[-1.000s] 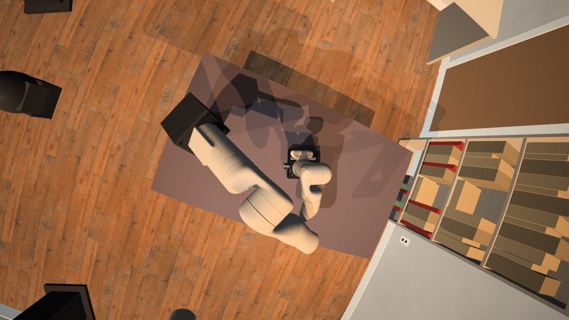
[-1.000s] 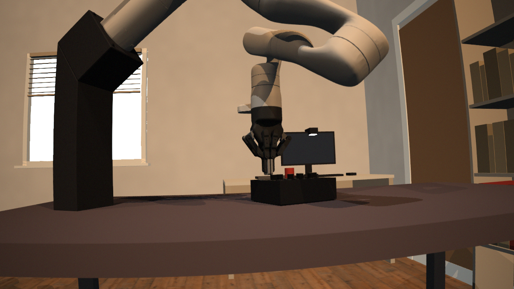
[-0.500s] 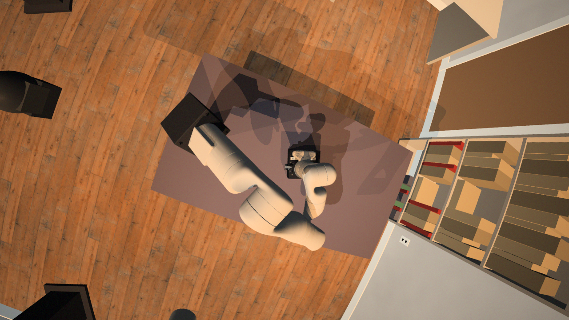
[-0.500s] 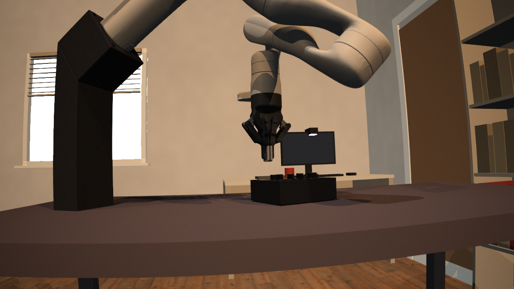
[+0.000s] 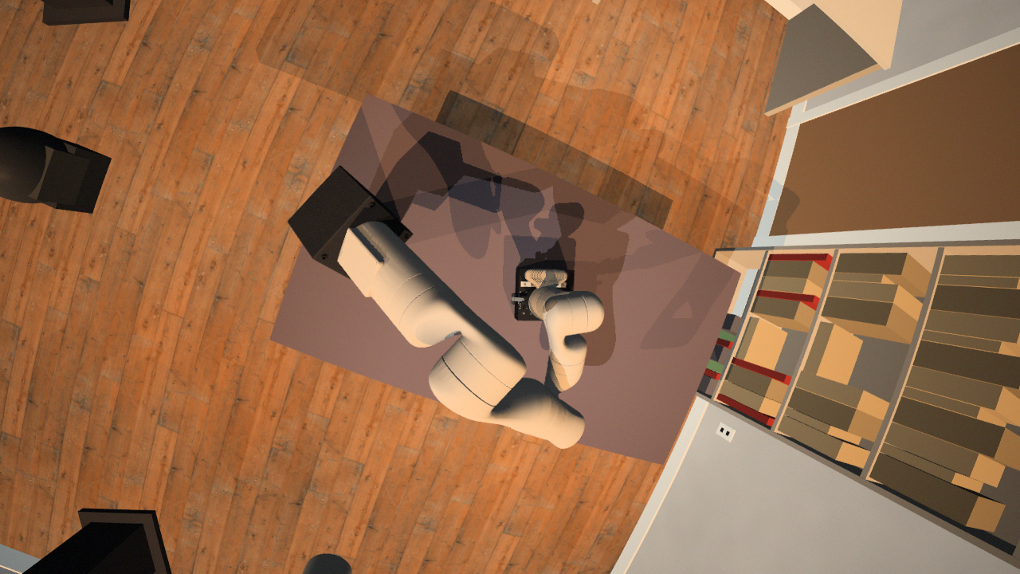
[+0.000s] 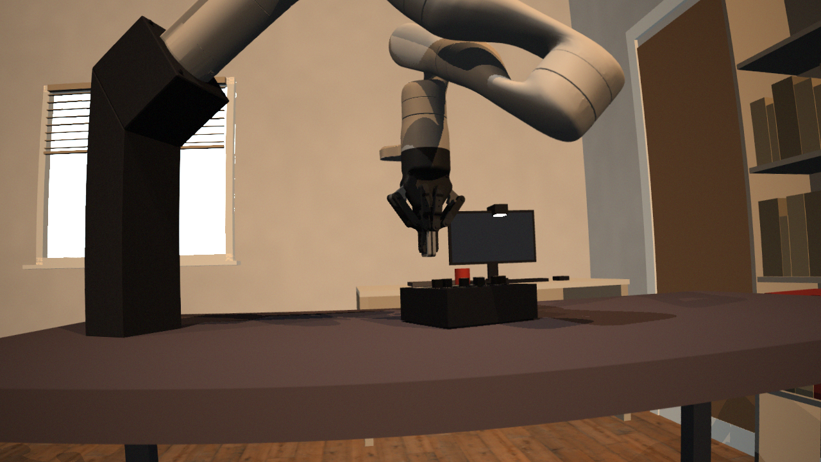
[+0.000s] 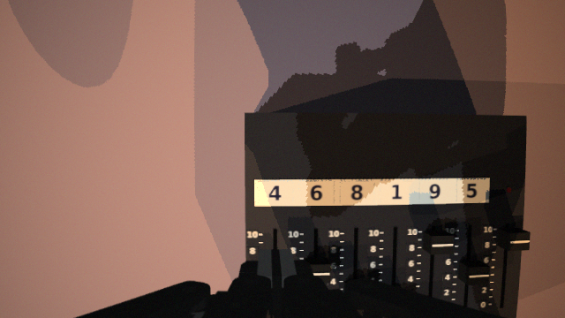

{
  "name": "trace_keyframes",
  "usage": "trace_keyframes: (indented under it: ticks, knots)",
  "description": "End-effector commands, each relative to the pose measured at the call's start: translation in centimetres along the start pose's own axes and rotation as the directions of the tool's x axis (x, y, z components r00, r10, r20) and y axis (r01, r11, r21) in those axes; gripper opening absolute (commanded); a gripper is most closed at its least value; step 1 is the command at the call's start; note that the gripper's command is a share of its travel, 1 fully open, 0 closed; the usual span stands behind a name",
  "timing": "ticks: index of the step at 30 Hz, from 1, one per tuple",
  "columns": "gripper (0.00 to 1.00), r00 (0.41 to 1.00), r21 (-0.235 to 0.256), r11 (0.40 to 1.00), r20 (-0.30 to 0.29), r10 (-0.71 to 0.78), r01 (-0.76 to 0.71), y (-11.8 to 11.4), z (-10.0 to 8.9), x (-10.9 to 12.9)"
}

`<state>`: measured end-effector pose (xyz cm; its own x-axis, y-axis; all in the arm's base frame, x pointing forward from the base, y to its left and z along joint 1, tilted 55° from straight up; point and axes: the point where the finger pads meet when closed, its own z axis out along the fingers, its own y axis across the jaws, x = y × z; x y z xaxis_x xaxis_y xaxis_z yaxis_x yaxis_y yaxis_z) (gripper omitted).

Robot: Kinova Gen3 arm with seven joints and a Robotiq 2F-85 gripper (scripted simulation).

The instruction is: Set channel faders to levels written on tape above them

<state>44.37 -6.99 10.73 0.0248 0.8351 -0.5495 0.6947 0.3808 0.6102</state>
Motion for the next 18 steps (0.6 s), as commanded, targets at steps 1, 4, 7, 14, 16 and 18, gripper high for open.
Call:
trace_keyframes:
  ticks: [1,4,7,14,16,18]
  knots:
    - [0.00,1.000,-0.001,1.000,0.000,0.000,0.000,0.03,-0.02,0.00]
    - [0.00,1.000,-0.001,1.000,-0.001,0.000,0.000,0.05,-0.02,0.02]
    - [0.00,1.000,-0.001,1.000,-0.003,-0.001,0.001,0.09,0.01,0.09]
    - [0.00,1.000,-0.001,1.000,-0.010,-0.004,0.004,0.27,0.09,0.36]
    - [0.00,1.000,-0.001,1.000,-0.015,-0.006,0.006,0.39,0.15,0.55]
    - [0.00,1.000,-0.001,1.000,-0.021,-0.009,0.009,0.54,0.22,0.79]
